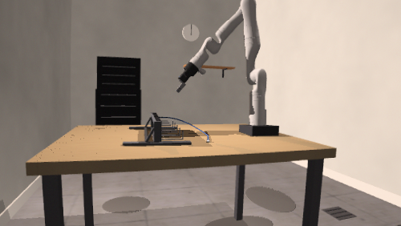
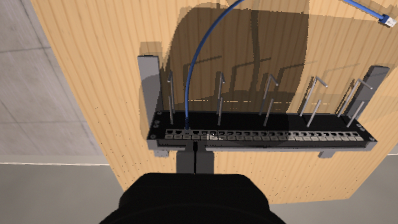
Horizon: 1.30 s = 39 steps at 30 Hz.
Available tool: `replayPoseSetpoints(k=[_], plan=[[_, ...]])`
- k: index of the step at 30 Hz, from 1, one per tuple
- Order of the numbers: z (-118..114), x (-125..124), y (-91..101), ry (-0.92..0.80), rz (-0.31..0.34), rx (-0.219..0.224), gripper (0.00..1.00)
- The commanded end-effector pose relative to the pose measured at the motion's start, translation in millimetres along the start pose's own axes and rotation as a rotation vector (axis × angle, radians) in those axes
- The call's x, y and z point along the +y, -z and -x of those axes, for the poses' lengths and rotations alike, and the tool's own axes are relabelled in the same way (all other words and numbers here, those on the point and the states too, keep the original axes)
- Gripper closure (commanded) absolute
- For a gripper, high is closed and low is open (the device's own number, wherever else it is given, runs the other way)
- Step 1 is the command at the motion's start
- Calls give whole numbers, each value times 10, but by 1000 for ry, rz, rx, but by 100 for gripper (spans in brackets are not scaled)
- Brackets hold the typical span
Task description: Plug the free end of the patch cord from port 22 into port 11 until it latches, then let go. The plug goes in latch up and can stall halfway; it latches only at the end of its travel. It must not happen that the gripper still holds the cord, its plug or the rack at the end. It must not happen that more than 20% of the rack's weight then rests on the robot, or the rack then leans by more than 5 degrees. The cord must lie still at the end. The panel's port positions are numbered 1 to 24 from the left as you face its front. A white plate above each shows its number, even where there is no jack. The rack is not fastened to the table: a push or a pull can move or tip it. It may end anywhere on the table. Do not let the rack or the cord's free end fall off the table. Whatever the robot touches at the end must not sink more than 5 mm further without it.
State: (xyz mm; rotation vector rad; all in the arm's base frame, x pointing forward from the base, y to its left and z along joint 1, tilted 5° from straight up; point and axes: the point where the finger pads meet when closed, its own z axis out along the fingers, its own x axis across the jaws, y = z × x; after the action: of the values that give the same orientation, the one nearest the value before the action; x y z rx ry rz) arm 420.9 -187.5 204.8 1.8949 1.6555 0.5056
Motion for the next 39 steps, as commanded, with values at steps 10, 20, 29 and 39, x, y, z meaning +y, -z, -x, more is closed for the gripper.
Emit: replayPoseSetpoints(k=[10, 20, 29, 39], plan=[[4, 4, -35, 0, 1, -1, 100], [4, 4, -131, 0, 1, -1, 100], [3, 4, -236, 0, 1, 0, 100], [3, 4, -458, 0, 1, 0, 100]])
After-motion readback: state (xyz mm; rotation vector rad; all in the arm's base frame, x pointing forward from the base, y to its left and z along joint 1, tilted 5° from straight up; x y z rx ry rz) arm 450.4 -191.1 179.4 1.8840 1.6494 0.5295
